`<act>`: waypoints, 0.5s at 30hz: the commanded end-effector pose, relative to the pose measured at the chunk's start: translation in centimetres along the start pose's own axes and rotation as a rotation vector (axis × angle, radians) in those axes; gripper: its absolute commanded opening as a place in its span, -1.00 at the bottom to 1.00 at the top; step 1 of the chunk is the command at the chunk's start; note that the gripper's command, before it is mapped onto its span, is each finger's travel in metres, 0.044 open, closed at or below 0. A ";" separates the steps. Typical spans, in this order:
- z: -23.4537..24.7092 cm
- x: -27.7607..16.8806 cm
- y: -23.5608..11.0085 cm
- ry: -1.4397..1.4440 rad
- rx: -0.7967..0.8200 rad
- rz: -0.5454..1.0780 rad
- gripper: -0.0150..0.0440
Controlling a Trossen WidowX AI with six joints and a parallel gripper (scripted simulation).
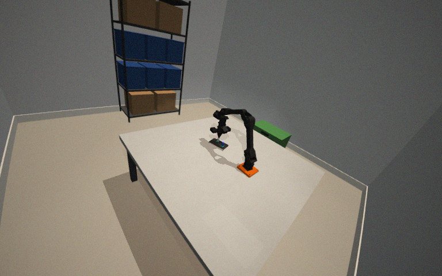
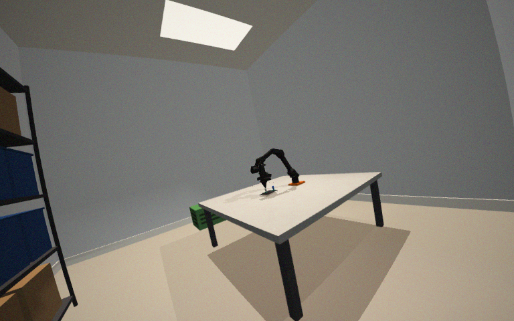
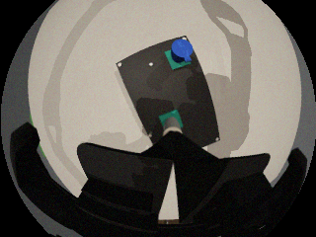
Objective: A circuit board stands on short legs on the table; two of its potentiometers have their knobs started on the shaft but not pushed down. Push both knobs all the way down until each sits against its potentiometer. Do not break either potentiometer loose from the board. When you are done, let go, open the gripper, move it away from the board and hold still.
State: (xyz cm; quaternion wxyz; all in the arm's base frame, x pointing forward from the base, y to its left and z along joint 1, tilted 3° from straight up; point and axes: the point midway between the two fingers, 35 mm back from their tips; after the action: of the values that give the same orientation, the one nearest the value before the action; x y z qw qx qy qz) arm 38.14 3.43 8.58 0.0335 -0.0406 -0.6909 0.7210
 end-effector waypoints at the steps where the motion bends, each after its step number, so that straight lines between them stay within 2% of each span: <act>1: 0.0 -0.1 -0.7 -0.002 0.002 0.004 -0.49; 5: 0.0 -0.1 -1.3 -0.002 0.002 0.004 -0.49; 15: 0.1 0.7 -1.0 -0.001 0.001 -0.004 0.40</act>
State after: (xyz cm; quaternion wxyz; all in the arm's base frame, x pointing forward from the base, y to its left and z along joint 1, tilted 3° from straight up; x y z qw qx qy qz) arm 38.06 3.46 9.21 0.0349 -0.0384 -0.6906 0.7214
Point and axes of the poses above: the point midway between the two fingers, 35 mm back from their tips, its own y axis out along the fingers, its own z axis across the jaws, x = y × z, and after that the axes turned 2 degrees about y, right-handed
